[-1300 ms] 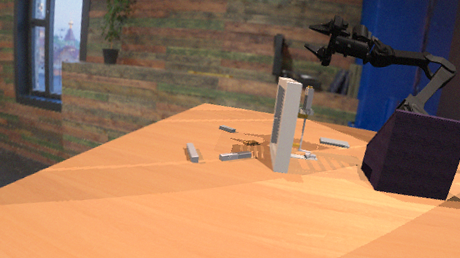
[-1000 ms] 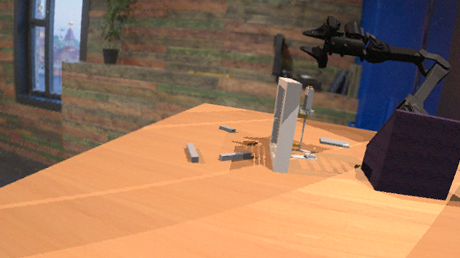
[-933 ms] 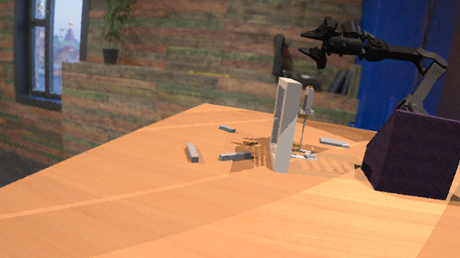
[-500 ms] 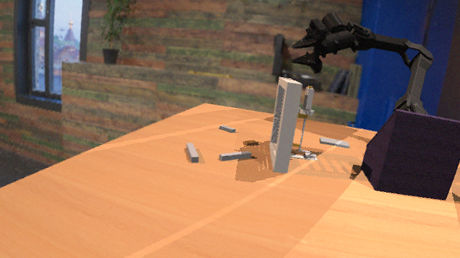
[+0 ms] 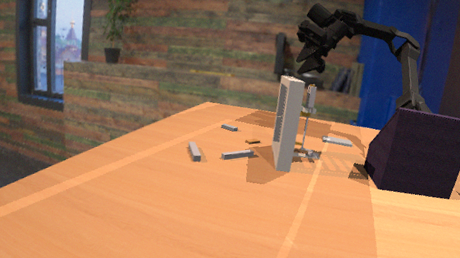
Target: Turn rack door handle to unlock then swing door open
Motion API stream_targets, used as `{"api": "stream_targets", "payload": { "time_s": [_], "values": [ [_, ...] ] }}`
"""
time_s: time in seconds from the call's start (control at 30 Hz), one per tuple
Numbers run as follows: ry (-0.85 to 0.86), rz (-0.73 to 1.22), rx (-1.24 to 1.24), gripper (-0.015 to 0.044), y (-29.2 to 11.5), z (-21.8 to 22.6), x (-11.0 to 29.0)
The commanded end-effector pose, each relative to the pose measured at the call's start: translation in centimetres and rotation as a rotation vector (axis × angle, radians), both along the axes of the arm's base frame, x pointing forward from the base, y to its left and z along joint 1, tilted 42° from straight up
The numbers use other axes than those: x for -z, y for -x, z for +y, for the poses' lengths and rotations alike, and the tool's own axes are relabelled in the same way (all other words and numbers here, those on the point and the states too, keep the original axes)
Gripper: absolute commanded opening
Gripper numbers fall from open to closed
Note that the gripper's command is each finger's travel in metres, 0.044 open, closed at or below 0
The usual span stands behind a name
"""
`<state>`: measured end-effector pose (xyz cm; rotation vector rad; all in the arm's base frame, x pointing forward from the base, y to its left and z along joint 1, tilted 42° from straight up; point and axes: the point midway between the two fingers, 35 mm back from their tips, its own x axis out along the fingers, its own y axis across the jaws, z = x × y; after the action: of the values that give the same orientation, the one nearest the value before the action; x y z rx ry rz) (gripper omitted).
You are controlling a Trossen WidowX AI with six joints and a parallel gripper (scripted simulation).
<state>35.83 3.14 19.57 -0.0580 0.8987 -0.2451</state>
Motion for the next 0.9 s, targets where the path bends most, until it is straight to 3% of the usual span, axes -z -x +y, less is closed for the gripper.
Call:
{"api": "stream_targets", "payload": {
  "time_s": [0.0,0.87],
  "values": [
    [0.049,0.092,0.016,0.0290,0.3,0.4,0.8],
    [0.519,0.617,0.042,0.0290,3.2,1.7,3.1]
  ]
}}
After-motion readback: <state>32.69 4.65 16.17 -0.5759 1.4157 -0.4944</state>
